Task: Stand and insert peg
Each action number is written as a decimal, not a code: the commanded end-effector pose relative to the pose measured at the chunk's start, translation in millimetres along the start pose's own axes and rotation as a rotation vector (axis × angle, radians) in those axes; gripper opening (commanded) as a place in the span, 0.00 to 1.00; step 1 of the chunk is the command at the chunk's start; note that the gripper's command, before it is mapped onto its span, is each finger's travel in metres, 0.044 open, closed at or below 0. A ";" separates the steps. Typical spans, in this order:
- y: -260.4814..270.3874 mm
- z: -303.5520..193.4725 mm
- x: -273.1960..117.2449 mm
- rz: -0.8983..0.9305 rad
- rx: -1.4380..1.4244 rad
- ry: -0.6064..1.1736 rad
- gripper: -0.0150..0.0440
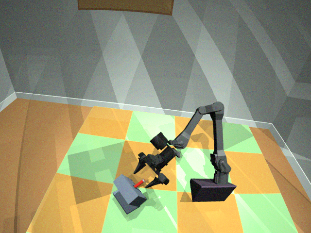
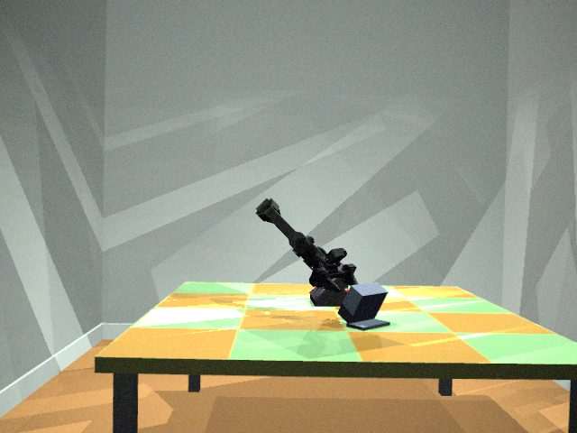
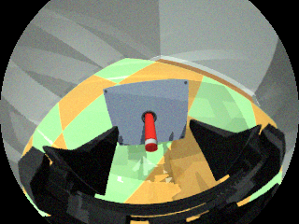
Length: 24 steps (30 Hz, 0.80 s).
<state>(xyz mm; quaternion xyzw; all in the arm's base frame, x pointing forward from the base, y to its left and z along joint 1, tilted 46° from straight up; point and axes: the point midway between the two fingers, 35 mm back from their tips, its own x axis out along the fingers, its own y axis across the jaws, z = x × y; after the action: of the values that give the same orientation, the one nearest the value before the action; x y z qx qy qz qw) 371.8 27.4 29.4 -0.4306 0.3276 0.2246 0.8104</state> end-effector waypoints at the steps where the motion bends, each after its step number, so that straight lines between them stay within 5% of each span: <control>1: 2.1 -1.1 -3.8 0.006 -0.001 0.001 1.00; 24: -1.2 0.9 -26.7 0.003 0.000 -0.001 1.00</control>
<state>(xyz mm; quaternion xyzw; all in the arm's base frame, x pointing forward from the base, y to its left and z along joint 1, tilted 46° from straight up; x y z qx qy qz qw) 358.0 25.1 49.3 -0.4295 0.3267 0.2229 0.8119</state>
